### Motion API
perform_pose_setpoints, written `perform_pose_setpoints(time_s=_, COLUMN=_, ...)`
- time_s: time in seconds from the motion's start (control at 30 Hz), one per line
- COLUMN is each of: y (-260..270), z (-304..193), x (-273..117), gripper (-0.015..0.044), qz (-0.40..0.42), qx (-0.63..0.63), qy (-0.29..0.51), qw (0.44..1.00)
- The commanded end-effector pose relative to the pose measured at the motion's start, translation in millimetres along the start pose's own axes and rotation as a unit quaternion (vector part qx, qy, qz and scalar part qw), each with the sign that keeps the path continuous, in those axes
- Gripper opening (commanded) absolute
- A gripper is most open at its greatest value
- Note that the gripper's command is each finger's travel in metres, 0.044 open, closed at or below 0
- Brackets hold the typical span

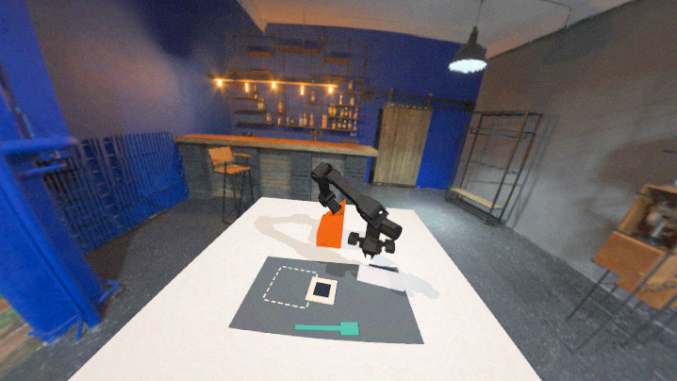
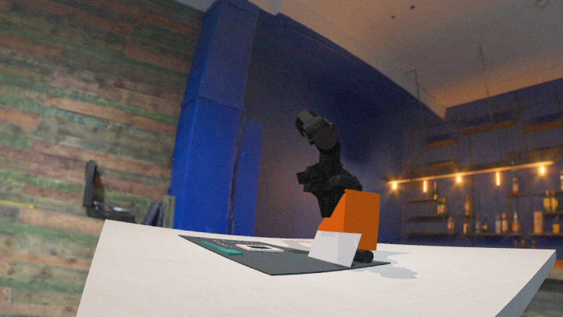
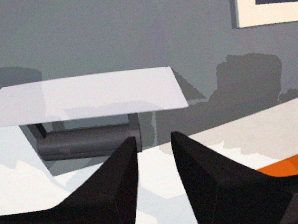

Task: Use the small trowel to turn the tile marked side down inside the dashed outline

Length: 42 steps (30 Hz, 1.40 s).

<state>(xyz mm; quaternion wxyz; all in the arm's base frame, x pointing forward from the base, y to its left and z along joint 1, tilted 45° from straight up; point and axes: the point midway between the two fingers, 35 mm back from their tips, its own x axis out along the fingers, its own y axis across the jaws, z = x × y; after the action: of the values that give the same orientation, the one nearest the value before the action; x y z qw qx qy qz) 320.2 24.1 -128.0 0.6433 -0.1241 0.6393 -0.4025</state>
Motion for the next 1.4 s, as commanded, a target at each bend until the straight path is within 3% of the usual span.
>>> perform_pose_setpoints(time_s=0.0, y=-1.5, z=-0.8, x=6.8, gripper=0.0100, qz=-0.003, qx=-0.002, qy=0.001, qw=1.000)
perform_pose_setpoints(time_s=1.37, y=-3.1, z=9.2, x=39.4, gripper=0.0100, qz=-0.002, qx=0.003, qy=0.004, qw=1.000)
